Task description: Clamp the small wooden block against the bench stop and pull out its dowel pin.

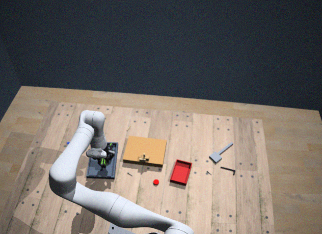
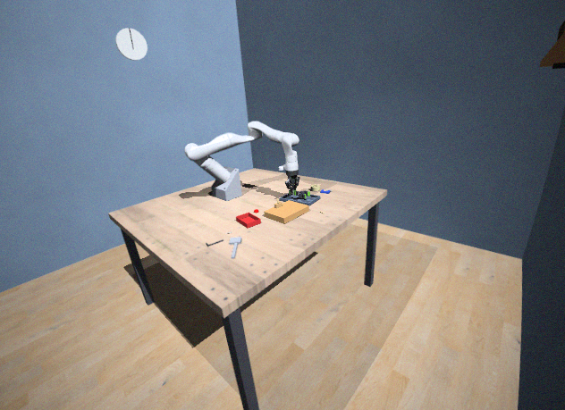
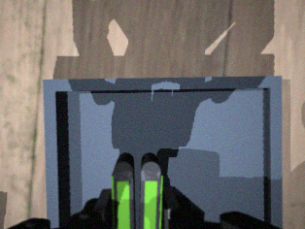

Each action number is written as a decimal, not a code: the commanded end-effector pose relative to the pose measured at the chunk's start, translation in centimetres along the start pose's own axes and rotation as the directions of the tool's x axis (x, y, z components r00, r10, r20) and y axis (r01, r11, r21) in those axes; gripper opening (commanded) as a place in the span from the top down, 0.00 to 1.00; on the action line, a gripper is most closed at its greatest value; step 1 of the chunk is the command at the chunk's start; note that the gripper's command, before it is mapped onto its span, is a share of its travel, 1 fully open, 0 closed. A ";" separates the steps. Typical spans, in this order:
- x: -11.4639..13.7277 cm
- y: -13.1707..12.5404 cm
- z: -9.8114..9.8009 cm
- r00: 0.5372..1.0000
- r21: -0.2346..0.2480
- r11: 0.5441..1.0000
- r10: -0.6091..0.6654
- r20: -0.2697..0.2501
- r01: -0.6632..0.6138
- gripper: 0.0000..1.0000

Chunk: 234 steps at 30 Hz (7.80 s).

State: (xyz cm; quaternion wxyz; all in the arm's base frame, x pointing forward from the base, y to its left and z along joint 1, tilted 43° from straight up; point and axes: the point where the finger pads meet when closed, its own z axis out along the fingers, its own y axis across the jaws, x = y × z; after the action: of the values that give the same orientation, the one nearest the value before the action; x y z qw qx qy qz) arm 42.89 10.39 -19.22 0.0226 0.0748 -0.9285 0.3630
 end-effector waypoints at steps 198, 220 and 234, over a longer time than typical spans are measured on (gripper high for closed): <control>-3.7 -7.8 -6.0 0.096 -0.002 0.096 0.995 -0.002 -0.995 0.68; -4.1 -8.7 -6.0 -0.079 -0.002 -0.079 0.997 -0.001 -0.997 0.68; -4.1 -8.9 -6.0 -0.111 -0.002 -0.111 0.994 -0.001 -0.994 0.68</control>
State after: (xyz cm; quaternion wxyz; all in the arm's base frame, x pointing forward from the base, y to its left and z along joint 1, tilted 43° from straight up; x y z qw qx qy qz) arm 48.24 8.45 -9.32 -0.2552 -0.6416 -0.6754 0.2590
